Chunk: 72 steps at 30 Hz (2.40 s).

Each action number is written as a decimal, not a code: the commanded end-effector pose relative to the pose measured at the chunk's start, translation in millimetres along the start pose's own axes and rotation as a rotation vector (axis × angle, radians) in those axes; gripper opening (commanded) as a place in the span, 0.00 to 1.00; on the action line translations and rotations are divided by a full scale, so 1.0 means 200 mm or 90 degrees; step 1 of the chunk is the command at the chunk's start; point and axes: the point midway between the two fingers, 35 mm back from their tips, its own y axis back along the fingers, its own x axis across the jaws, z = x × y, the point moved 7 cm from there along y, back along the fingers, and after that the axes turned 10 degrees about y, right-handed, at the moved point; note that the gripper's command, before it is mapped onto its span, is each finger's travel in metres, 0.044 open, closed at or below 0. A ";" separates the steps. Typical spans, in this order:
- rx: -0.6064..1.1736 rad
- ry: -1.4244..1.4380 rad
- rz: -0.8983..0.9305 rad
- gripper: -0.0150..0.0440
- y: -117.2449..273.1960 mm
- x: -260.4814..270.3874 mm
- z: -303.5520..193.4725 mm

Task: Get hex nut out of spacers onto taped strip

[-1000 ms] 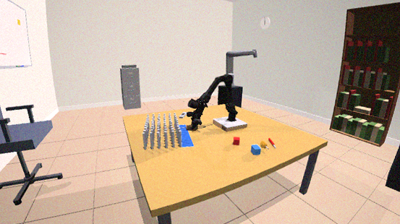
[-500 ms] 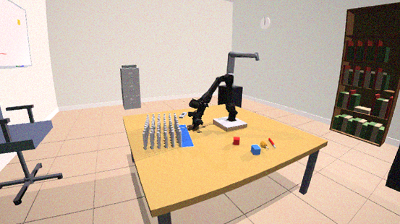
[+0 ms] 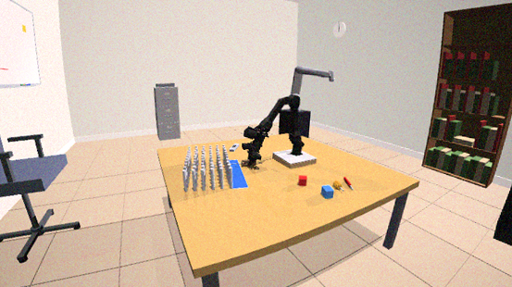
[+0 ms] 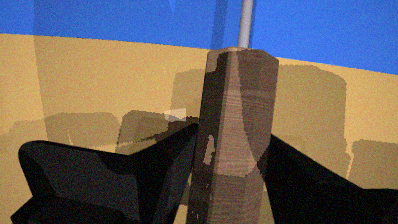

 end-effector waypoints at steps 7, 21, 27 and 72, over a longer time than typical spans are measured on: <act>-0.001 -0.002 -0.004 0.25 0.02 0.00 -0.03; 0.000 -0.002 -0.003 0.25 0.03 0.01 -0.07; 0.000 -0.002 -0.003 0.25 0.04 0.01 -0.09; 0.002 -0.002 -0.003 0.25 0.10 0.04 -0.22</act>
